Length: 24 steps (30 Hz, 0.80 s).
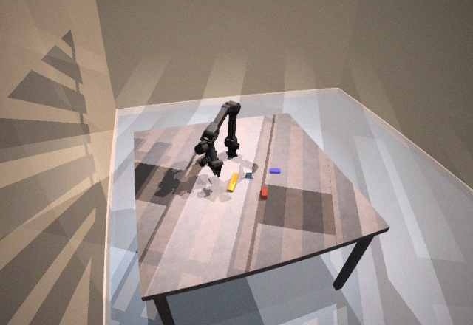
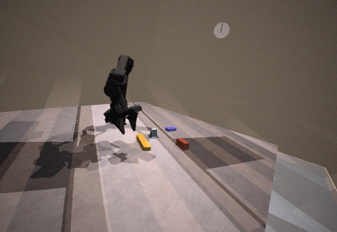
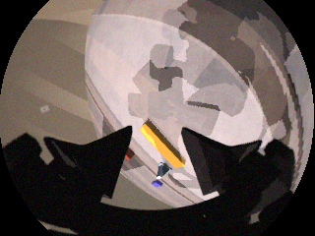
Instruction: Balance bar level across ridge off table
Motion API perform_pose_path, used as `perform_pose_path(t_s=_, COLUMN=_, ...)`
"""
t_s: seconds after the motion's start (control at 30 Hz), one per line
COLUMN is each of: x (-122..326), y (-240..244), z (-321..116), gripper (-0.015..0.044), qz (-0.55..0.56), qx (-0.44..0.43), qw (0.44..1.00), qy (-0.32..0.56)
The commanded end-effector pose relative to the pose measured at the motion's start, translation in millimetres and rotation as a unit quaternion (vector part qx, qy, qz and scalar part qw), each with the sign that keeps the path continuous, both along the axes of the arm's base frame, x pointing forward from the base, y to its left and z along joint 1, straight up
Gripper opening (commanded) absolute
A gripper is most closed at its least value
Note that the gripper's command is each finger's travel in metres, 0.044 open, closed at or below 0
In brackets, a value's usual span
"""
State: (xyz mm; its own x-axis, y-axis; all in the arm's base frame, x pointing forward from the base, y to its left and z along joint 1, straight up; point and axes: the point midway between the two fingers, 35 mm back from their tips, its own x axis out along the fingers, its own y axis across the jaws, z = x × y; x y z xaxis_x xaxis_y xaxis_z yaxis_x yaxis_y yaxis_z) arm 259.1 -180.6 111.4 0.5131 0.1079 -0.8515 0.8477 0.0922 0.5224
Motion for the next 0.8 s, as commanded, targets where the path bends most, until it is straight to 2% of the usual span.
perform_pose_path(t_s=0.0, x=9.1, y=8.0, z=1.4, gripper=0.0315, qz=0.045, qx=-0.023, qw=0.998, qy=0.023)
perform_pose_path(t_s=0.4, x=28.0, y=39.2, z=0.4, gripper=0.0315, qz=0.18, qx=-0.077, qw=0.976, qy=0.09)
perform_pose_path(t_s=0.77, x=37.9, y=67.4, z=2.7, gripper=0.0315, qz=0.316, qx=-0.133, qw=0.926, qy=0.158)
